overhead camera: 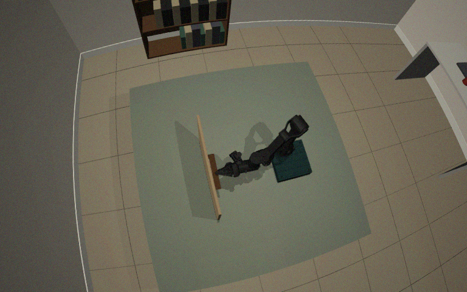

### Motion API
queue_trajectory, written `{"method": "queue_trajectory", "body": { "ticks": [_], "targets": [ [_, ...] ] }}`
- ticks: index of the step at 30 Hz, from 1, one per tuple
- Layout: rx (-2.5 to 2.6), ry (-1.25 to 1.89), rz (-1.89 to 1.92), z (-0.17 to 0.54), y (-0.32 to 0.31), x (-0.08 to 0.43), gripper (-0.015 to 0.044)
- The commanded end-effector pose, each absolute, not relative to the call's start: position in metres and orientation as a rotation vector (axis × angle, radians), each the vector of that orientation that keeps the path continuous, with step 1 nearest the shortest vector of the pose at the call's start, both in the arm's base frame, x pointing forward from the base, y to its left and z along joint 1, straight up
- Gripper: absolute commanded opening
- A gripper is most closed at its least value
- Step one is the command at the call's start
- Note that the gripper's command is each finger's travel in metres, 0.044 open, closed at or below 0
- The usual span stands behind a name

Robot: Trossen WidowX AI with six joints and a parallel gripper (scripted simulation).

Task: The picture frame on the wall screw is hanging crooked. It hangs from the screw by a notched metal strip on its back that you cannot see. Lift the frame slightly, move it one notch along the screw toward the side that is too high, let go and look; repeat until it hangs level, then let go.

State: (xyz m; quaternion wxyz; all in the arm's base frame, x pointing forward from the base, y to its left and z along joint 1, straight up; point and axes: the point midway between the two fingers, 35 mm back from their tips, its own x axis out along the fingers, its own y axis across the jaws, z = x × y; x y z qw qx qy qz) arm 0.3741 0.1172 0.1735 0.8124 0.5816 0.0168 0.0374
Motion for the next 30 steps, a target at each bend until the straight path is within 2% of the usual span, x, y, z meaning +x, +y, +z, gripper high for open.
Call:
{"method": "queue_trajectory", "body": {
  "ticks": [1,24,30],
  "targets": [
    [1.237,0.035,0.085,0.1742,0.1178,0.3745,0.0260],
    [1.238,0.035,0.085,0.1746,0.1181,0.3747,0.0260],
    [1.238,0.035,0.085,0.1746,0.1181,0.3747,0.0103]
  ]
}}
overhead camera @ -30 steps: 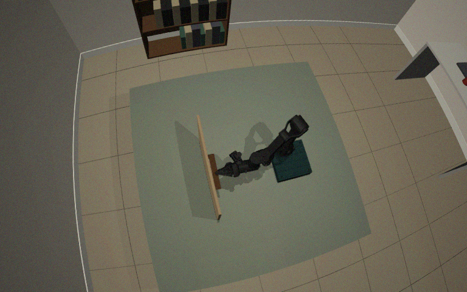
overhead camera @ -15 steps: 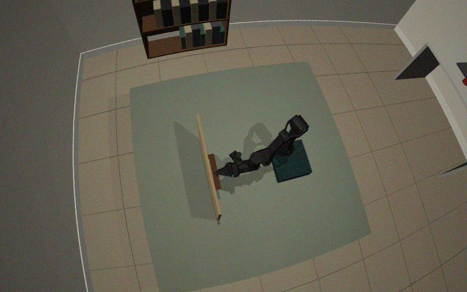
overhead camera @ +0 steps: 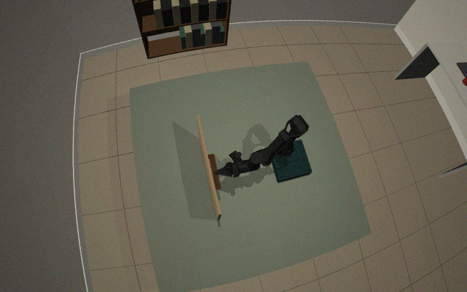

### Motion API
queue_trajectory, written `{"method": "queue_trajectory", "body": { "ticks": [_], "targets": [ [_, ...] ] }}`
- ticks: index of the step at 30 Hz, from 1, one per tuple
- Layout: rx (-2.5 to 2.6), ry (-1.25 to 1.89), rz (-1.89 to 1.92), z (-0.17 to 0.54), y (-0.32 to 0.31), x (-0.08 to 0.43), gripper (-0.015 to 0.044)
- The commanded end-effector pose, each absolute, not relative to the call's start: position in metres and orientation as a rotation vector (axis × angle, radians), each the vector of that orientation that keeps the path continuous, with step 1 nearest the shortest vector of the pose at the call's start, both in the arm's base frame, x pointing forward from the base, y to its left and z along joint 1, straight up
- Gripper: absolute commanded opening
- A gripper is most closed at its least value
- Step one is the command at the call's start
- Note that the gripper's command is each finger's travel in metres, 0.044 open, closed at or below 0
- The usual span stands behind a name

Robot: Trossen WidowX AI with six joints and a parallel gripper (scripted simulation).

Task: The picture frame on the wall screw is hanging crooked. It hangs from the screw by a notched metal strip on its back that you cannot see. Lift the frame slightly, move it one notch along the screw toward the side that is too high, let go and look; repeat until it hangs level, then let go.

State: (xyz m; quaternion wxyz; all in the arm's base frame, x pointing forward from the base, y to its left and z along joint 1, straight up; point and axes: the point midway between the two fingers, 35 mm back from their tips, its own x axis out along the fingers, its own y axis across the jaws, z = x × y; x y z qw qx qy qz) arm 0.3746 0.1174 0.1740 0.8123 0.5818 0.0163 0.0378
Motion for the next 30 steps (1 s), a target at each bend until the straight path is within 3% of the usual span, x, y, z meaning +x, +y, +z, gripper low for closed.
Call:
{"method": "queue_trajectory", "body": {
  "ticks": [1,10,30],
  "targets": [
    [1.238,0.035,0.085,0.1746,0.1181,0.3747,0.0076],
    [1.238,0.035,0.085,0.1746,0.1181,0.3747,0.0000],
    [1.238,0.035,0.085,0.1777,0.1188,0.3744,0.0000]
  ]
}}
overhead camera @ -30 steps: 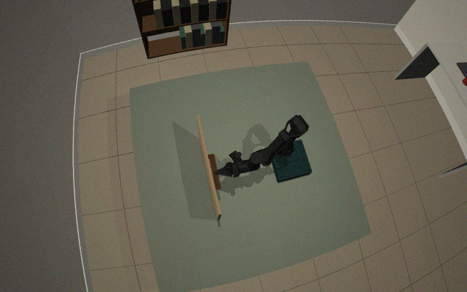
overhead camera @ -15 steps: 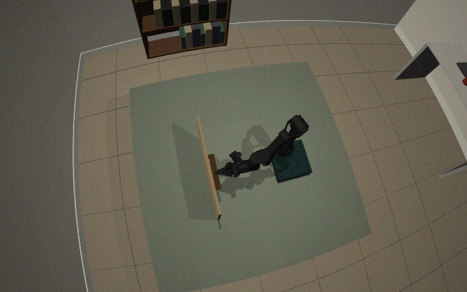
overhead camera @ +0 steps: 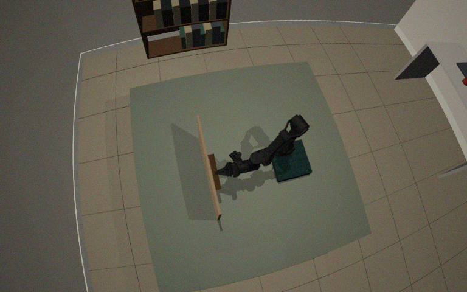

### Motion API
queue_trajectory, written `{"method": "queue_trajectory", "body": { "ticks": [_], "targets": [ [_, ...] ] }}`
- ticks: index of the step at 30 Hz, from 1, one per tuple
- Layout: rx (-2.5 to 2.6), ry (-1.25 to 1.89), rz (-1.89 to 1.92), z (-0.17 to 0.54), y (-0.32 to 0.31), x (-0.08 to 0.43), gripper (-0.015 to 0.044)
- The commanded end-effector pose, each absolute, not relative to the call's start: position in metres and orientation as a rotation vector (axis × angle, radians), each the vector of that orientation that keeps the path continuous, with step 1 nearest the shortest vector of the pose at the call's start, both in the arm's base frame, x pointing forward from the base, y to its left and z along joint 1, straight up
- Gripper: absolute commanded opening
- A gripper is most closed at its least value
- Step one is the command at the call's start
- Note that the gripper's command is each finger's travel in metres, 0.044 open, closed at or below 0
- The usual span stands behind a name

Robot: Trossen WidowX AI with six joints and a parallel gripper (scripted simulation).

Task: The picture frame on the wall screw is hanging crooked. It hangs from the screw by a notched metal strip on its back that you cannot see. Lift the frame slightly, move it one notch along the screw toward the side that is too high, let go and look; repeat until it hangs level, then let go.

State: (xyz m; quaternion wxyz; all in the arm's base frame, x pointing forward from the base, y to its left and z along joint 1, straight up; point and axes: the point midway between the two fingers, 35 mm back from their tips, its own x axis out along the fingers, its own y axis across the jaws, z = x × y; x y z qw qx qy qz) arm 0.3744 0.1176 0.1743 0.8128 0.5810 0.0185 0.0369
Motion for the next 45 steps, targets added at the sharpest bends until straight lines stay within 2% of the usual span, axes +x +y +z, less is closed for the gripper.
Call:
{"method": "queue_trajectory", "body": {
  "ticks": [1,45],
  "targets": [
    [1.238,0.035,0.085,0.1780,0.1189,0.3744,0.0000],
    [1.238,0.035,0.085,0.1820,0.1202,0.3742,0.0000]
  ]
}}
